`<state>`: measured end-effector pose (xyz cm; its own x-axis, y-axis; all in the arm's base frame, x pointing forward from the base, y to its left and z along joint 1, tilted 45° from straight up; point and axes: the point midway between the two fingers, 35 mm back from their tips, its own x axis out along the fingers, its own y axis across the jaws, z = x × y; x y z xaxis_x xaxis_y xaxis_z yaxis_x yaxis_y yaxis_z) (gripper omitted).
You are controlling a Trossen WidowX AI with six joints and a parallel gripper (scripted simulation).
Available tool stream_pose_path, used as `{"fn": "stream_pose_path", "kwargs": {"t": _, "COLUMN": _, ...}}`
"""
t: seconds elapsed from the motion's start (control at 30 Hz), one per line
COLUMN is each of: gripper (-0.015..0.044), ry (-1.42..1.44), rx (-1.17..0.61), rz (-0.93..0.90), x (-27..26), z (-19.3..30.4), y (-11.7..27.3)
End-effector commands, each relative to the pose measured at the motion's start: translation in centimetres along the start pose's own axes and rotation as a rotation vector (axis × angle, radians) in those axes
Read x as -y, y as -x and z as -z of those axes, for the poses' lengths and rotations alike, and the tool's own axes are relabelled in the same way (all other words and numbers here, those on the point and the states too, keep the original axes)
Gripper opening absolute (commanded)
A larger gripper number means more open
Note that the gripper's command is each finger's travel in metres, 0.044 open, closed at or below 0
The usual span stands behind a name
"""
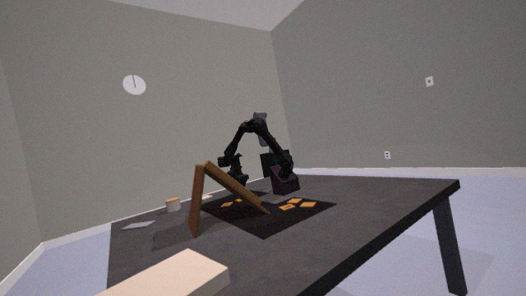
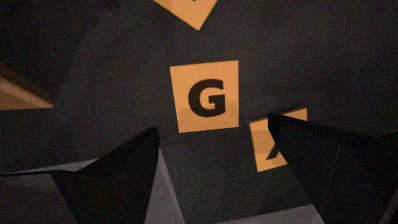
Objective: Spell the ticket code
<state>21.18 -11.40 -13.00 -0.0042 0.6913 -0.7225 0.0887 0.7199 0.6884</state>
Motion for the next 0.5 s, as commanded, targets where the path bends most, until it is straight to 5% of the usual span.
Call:
{"fn": "stream_pose_path", "kwargs": {"t": 0.0, "gripper": 0.034, "ry": -0.005, "rx": -0.001, "rz": 0.006, "x": 0.2, "z": -0.2, "y": -0.9}}
{"fn": "stream_pose_path", "kwargs": {"t": 0.47, "gripper": 0.034, "ry": -0.005, "rx": -0.001, "rz": 0.004, "x": 0.0, "z": -0.2, "y": -3.2}}
